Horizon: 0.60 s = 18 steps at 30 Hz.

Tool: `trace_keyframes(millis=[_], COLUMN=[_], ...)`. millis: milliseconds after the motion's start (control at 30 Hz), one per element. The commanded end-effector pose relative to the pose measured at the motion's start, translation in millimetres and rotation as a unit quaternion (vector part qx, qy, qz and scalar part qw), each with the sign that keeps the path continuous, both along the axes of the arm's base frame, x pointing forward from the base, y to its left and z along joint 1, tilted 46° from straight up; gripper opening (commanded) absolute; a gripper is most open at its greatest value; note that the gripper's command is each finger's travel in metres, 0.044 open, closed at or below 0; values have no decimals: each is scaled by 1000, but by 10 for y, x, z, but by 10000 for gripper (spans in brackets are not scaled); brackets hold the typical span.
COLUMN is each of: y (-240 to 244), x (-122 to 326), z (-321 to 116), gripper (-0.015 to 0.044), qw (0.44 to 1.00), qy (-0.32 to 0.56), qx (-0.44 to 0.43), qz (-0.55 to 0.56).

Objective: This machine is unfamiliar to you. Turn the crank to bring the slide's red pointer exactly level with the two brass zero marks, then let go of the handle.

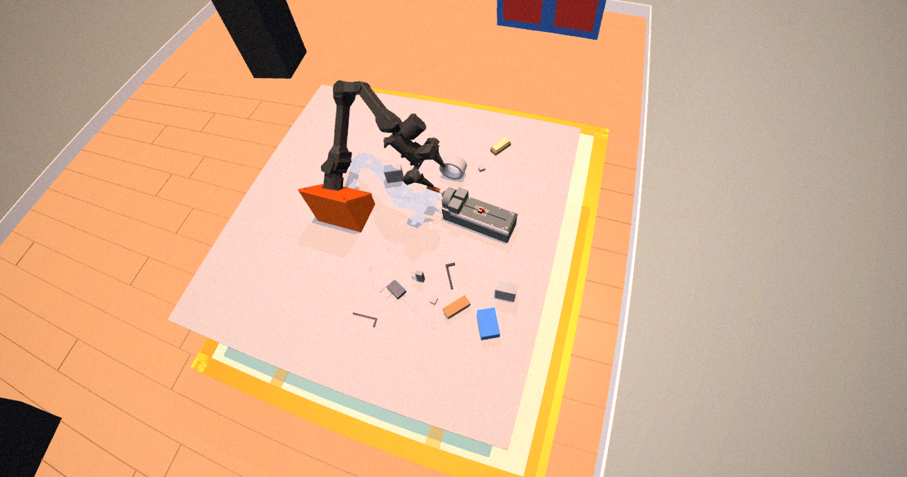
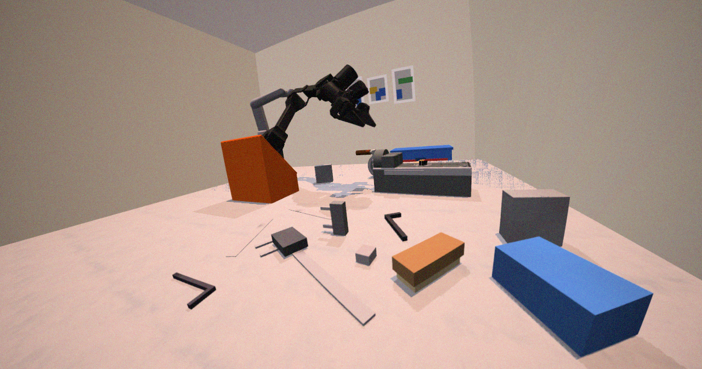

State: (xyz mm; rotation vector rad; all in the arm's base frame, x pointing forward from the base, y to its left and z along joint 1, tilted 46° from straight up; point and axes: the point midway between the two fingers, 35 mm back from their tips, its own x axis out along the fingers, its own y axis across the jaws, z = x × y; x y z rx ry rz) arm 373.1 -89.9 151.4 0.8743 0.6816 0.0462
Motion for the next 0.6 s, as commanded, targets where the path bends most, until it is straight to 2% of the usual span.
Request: trace_keyframes(millis=[0,567], y=[60,358], x=[-124,-57], z=[-43,-335], gripper=[440,440], qw=[1000,1000], qy=[10,9], qx=[-2,-1], qz=[-10,-10])
